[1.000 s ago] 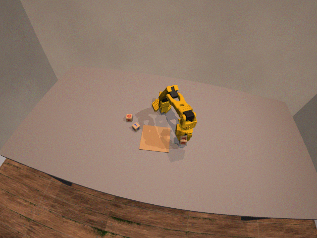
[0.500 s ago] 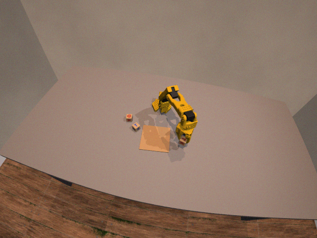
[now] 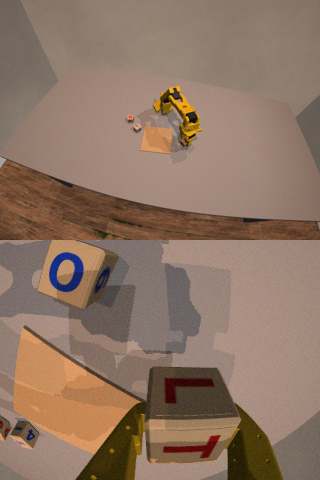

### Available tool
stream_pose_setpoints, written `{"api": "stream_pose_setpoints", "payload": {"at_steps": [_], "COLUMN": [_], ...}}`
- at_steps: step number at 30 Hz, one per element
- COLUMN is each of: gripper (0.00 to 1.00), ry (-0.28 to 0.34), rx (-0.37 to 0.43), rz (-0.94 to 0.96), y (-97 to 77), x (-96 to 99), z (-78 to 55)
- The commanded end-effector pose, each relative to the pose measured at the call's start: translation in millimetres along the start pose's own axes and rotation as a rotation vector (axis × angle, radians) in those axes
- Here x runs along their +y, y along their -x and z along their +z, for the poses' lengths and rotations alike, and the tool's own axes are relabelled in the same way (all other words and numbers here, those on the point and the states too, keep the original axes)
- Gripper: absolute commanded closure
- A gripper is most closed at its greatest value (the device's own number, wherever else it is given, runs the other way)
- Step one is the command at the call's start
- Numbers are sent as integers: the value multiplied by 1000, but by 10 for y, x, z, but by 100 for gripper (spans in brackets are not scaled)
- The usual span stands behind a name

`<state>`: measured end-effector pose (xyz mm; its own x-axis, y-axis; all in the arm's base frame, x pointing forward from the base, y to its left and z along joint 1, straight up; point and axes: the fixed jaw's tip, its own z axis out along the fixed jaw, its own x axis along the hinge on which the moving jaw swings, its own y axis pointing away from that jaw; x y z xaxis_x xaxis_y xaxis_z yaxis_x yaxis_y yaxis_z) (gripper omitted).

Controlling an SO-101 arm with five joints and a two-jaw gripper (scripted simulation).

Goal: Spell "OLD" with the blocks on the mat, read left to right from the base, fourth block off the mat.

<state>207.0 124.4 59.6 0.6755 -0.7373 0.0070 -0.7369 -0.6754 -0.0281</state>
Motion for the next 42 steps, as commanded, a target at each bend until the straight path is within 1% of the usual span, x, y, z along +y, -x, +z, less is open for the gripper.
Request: {"api": "stream_pose_setpoints", "payload": {"at_steps": [1,10,12,27,29,42], "gripper": [100,100,100,100,100,100], "ry": [-81,-78,-78,-69,-69,-60], "rx": [7,-9,-9,-31,-31,-43], "rz": [155,534,534,1104,1104,1470], "y": [20,68,68,129,129,157], "x": [-74,-89,-89,-128,-128,-160], "z": [-154,-142,-142,-126,-126,-116]}}
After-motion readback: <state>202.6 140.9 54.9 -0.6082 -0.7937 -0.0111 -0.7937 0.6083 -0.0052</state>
